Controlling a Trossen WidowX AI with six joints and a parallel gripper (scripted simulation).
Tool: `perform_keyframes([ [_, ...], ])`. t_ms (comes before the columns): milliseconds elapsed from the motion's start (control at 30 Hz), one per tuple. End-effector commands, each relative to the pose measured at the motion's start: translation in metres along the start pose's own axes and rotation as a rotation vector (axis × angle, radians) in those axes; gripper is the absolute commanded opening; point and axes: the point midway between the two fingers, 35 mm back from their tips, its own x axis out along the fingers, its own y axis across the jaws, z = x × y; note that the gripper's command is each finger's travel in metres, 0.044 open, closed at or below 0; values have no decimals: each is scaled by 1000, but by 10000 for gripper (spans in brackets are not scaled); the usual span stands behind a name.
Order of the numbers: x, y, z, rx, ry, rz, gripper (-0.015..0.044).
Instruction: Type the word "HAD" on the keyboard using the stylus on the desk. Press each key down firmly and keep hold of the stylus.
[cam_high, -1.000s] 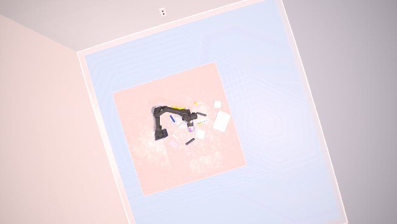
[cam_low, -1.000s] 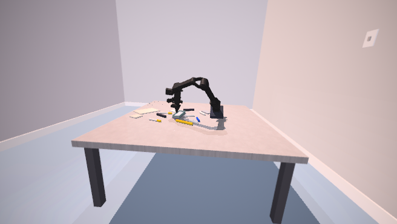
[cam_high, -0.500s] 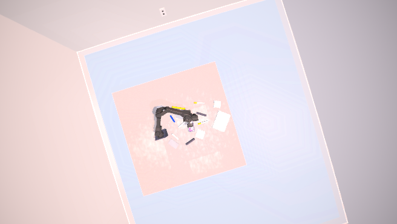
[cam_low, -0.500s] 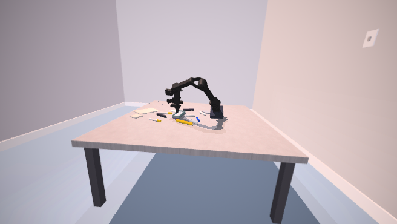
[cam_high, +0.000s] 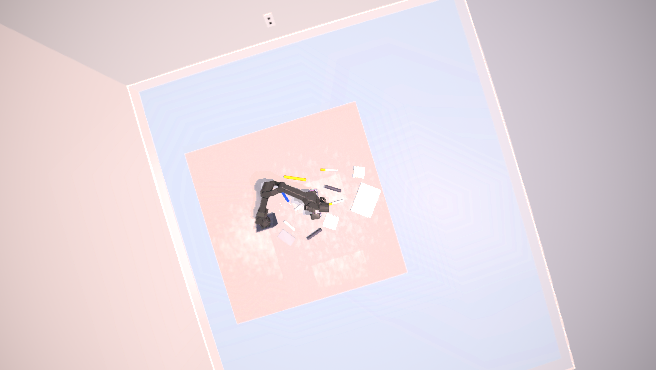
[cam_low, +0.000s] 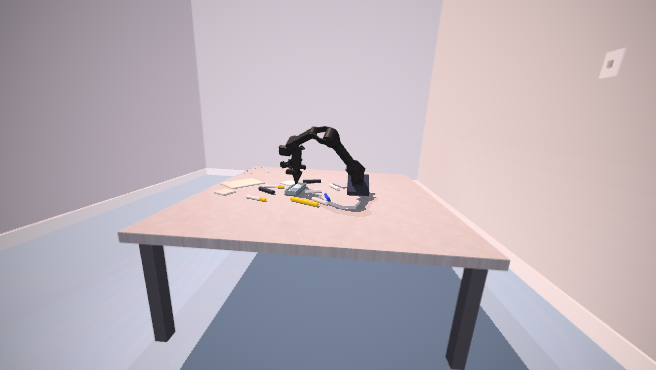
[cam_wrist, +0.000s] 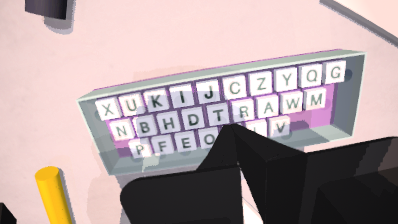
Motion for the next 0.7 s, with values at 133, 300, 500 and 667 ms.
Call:
perform_keyframes([
  [133, 0, -42, 2, -7, 1, -5, 0],
  [300, 1, -66, 0, -7, 1, -5, 0],
  [500, 1, -66, 0, -7, 1, -5, 0],
  [667, 0, -61, -4, -7, 1, -4, 0],
])
